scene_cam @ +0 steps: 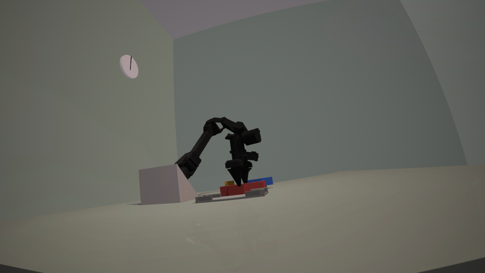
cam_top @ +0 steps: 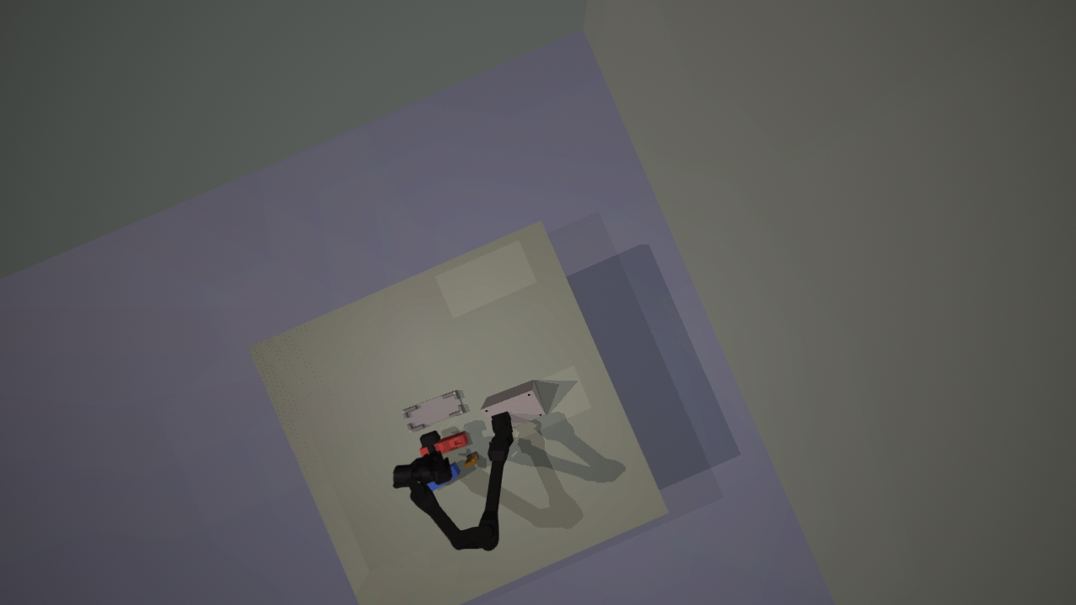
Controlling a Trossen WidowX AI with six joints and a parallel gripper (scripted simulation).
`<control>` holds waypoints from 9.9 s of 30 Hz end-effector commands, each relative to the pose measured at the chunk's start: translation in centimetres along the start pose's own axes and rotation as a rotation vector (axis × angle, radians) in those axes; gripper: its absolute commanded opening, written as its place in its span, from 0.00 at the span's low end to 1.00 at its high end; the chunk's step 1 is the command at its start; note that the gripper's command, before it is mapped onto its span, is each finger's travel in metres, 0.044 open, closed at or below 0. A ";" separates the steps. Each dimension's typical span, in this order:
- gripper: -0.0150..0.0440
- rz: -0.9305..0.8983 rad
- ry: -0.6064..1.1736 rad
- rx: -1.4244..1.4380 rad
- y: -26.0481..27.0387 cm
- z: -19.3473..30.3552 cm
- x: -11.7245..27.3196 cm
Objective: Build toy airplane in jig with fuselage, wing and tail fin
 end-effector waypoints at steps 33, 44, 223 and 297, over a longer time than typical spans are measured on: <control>0.46 -0.010 0.005 -0.010 -0.1 0.2 -2.7; 0.25 -0.001 0.002 -0.011 -0.2 -0.4 0.0; 1.00 0.006 0.003 0.037 -14.3 -1.4 10.4; 1.00 -0.015 0.001 0.206 11.7 -2.8 -0.6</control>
Point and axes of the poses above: the point midway between the two fingers, 35 mm back from their tips, its own x axis back along the fingers, its own y axis across the jaws, z = x × y, the point moved 7 cm from there along x, back along the fingers, and after that the axes turned 6 degrees about -x, right-handed, at the moved point
